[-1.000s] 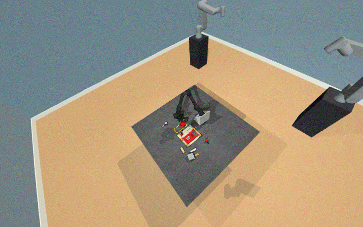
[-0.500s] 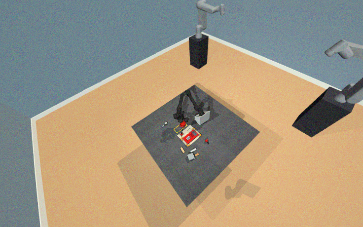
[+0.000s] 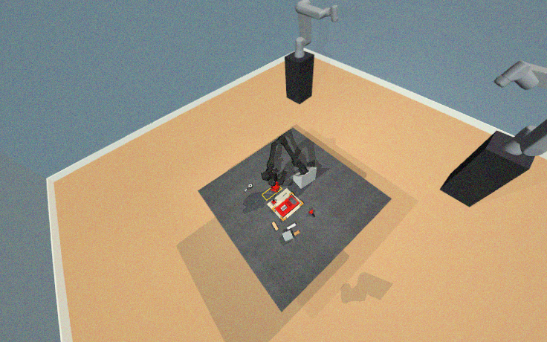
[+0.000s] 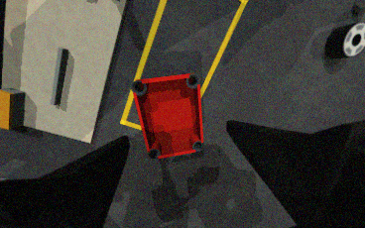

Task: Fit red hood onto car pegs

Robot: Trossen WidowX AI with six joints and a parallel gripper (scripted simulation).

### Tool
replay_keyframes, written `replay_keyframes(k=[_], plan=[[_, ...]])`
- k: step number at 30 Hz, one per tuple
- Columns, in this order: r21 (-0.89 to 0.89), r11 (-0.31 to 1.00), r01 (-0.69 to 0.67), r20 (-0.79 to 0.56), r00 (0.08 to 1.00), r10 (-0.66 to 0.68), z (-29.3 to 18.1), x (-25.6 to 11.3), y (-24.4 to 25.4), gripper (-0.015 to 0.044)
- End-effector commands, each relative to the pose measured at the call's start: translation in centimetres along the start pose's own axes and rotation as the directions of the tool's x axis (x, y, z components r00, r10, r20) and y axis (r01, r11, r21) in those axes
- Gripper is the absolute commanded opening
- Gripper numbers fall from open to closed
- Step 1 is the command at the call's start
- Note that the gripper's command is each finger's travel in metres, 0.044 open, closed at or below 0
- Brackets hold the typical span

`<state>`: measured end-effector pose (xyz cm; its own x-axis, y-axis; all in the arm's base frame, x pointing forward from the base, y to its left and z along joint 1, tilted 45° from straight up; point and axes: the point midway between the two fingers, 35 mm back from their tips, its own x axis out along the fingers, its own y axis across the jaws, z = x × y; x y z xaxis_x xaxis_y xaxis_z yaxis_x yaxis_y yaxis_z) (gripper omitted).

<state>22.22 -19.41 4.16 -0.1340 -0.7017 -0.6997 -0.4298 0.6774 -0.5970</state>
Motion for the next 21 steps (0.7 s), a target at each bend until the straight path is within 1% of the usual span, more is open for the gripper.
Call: replay_keyframes(k=[1,21], plan=[[-0.012,1.0,-0.011,-0.002,1.0,0.011,0.0,0.6,0.4,0.044],[-0.012,1.0,-0.008,-0.004,1.0,0.008,0.0,2.2,0.5,0.044]])
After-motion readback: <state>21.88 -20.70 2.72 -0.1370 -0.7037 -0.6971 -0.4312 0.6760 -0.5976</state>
